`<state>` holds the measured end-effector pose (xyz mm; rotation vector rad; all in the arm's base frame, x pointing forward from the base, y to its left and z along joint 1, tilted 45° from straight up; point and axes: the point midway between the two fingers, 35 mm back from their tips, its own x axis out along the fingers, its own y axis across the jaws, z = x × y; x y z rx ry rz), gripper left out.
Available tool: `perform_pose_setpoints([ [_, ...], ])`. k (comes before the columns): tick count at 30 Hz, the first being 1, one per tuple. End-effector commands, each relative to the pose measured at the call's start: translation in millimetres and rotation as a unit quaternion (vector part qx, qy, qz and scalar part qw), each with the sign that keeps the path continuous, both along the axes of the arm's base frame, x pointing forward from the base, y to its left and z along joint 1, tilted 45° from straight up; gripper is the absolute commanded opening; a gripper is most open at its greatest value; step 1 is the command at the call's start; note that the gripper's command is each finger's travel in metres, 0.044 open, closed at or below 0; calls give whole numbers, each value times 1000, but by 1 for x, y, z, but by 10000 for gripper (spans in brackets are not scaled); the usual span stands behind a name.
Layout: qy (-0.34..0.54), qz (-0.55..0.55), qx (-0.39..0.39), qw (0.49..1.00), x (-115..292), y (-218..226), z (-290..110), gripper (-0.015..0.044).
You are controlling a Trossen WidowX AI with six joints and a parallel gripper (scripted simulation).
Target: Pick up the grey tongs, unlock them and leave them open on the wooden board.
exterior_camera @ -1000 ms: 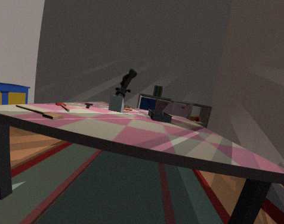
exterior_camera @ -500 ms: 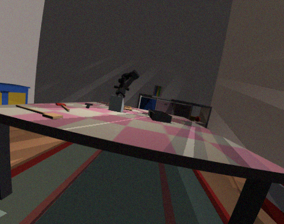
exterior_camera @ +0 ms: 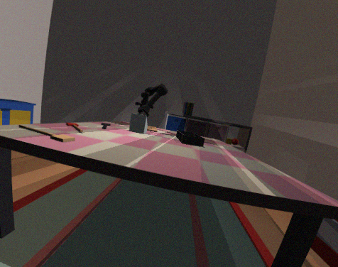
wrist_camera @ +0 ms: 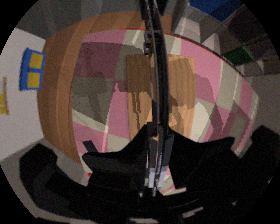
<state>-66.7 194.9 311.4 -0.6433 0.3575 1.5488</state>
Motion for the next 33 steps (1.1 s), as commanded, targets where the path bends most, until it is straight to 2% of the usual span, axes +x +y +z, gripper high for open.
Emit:
perform_pose_setpoints([
  [1, -4, 16, 36, 999, -2, 1, 3, -150],
  [17, -10, 64, 185, 981, -9, -1, 7, -150],
  [33, 1, 66, 304, 950, -5, -11, 3, -150],
])
